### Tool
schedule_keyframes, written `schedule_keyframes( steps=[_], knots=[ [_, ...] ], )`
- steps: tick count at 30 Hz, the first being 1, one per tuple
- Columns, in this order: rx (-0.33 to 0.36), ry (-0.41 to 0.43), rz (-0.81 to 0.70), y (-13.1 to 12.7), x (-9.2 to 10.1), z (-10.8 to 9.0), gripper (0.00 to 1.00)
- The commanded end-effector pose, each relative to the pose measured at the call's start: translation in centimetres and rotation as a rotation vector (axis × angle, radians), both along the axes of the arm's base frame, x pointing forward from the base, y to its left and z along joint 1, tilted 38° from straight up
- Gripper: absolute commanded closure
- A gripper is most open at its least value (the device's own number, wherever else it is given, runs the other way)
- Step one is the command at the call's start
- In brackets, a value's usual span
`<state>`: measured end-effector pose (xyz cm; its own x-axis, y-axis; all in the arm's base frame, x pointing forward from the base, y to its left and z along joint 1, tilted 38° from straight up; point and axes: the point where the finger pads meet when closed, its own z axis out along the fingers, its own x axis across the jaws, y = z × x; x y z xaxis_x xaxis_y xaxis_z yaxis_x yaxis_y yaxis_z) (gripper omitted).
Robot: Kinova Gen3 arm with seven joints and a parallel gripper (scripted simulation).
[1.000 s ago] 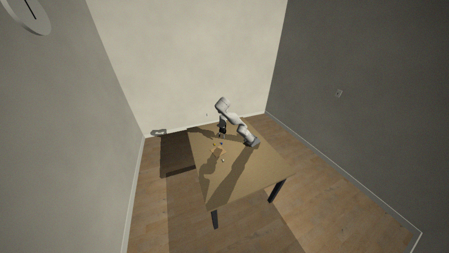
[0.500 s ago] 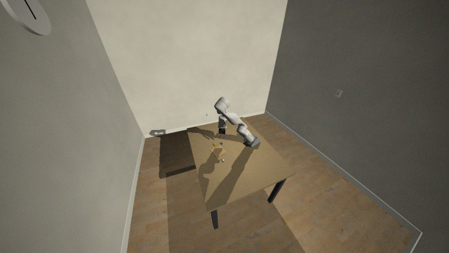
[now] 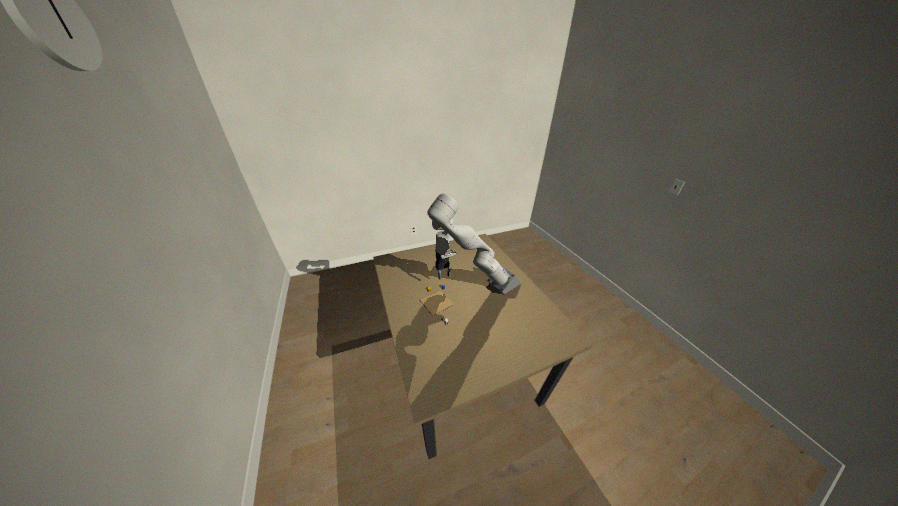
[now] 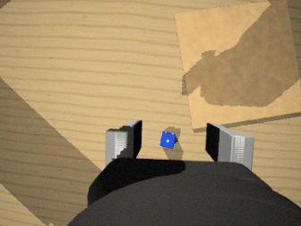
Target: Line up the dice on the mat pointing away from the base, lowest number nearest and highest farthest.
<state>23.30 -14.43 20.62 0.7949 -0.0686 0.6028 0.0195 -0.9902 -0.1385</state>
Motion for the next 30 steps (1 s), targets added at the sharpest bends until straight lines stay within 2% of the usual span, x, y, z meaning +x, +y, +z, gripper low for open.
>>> schedule_keyframes(
  steps=[1,3,5,20,22,30],
  knots=[
    [-0.045,-0.008,0.062,0.0,0.1,-0.2,0.0],
    [-0.089,-0.017,0.12,0.0,0.1,-0.3,0.0],
    [-0.089,-0.017,0.12,0.0,0.1,-0.3,0.0],
    [-0.396,-0.08,0.519,-0.4,0.4,-1.3,0.0],
    [-0.396,-0.08,0.519,-0.4,0.4,-1.3,0.0],
    [-0.532,-0.109,0.696,-0.7,0.6,-1.7,0.0]
  ],
)
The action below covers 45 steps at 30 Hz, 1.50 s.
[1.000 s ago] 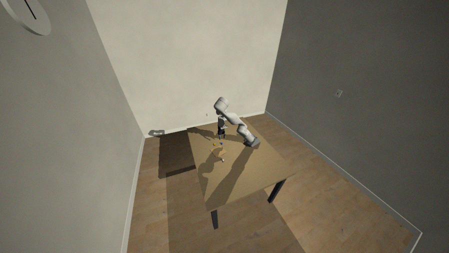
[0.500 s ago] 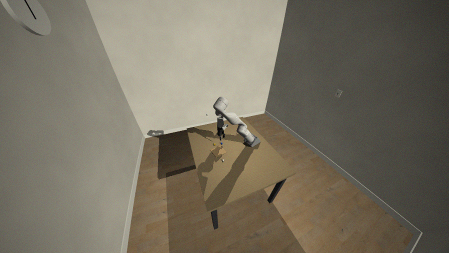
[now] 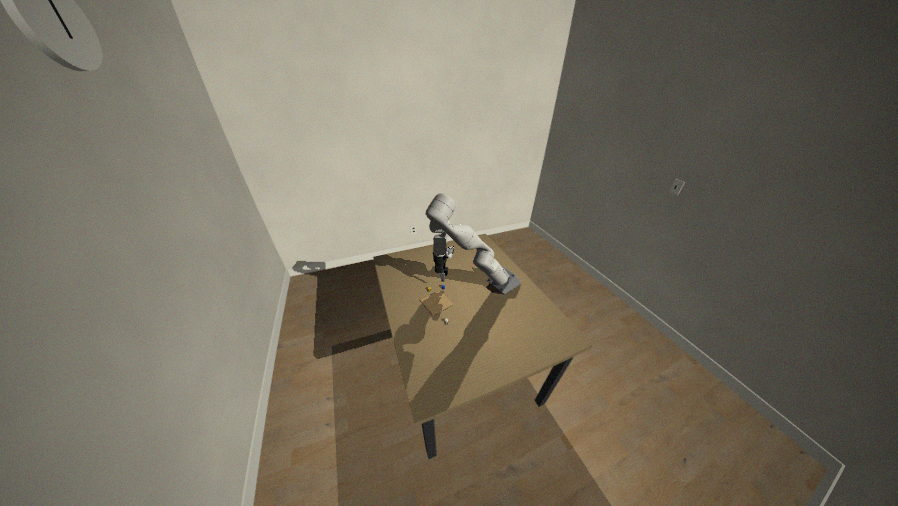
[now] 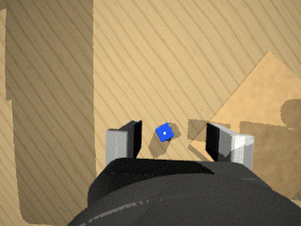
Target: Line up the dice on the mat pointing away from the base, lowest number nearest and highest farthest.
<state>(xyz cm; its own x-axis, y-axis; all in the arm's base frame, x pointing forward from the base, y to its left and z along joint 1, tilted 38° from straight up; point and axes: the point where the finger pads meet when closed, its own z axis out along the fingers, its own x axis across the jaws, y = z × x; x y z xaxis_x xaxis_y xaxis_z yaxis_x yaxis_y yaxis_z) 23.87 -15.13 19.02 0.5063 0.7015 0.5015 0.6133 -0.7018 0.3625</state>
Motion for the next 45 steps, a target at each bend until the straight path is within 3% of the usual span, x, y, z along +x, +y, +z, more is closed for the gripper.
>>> schedule_keyframes(
  steps=[1,7,24,45],
  knots=[
    [-0.031,-0.006,0.043,-0.06,0.09,-0.1,0.0],
    [-0.114,-0.023,0.151,-0.31,0.27,-0.31,0.0],
    [-0.254,-0.053,0.333,-0.77,0.65,-0.62,0.0],
    [-0.305,-0.064,0.4,-0.95,0.82,-0.71,0.0]
  ],
)
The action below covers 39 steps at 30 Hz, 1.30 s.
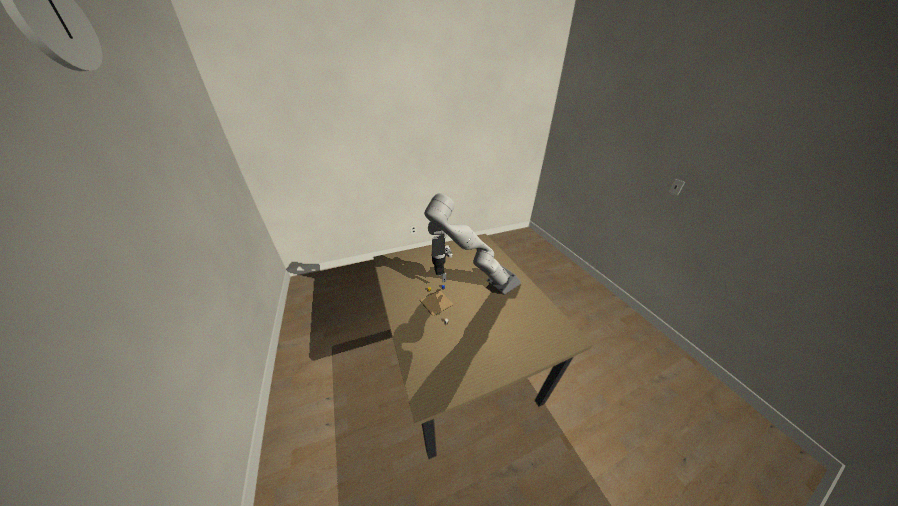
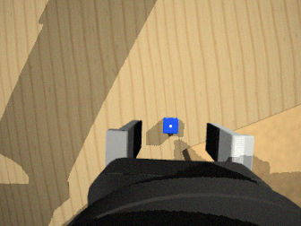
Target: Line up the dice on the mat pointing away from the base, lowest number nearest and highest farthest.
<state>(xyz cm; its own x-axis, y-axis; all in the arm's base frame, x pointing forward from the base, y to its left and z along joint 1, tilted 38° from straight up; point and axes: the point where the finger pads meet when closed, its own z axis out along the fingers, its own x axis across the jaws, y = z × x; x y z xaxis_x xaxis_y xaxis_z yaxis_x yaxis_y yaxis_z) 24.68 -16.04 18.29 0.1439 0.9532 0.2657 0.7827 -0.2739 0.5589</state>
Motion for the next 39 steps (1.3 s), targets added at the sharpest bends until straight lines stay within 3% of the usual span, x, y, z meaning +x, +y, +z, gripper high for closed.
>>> schedule_keyframes(
  steps=[1,7,8,39],
  knots=[
    [-0.002,-0.001,0.001,-0.04,0.0,0.02,0.0],
    [-0.003,-0.001,0.002,-0.04,0.01,0.02,0.0],
    [-0.003,-0.001,0.002,-0.04,0.01,0.02,0.36],
    [-0.003,-0.001,0.002,-0.04,0.01,0.02,0.36]
  ],
)
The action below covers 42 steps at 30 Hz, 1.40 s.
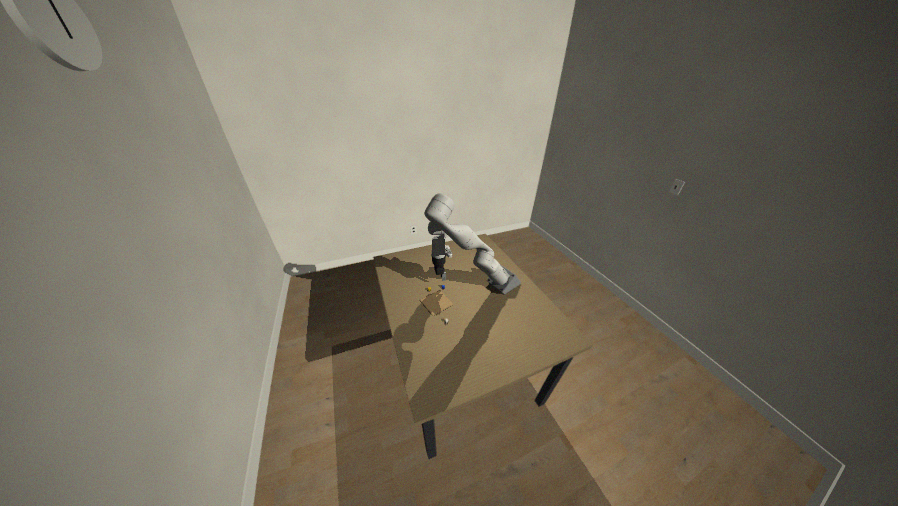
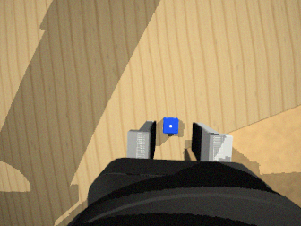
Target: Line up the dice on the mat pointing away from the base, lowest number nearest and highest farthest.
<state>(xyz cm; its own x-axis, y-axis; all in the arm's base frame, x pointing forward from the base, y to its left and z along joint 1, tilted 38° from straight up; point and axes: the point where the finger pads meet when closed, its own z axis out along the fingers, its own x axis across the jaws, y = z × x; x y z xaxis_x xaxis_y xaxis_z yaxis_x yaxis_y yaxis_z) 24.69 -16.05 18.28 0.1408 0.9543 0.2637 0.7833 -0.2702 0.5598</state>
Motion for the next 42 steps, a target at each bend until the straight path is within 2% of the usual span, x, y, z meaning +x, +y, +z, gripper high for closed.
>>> schedule_keyframes(
  steps=[1,17,42],
  knots=[
    [-0.001,-0.001,-0.001,0.0,0.0,0.0,0.36],
    [-0.001,-0.001,-0.001,0.0,0.3,-0.3,0.36],
    [-0.001,-0.001,0.0,0.4,2.2,-3.0,0.36]
  ],
)
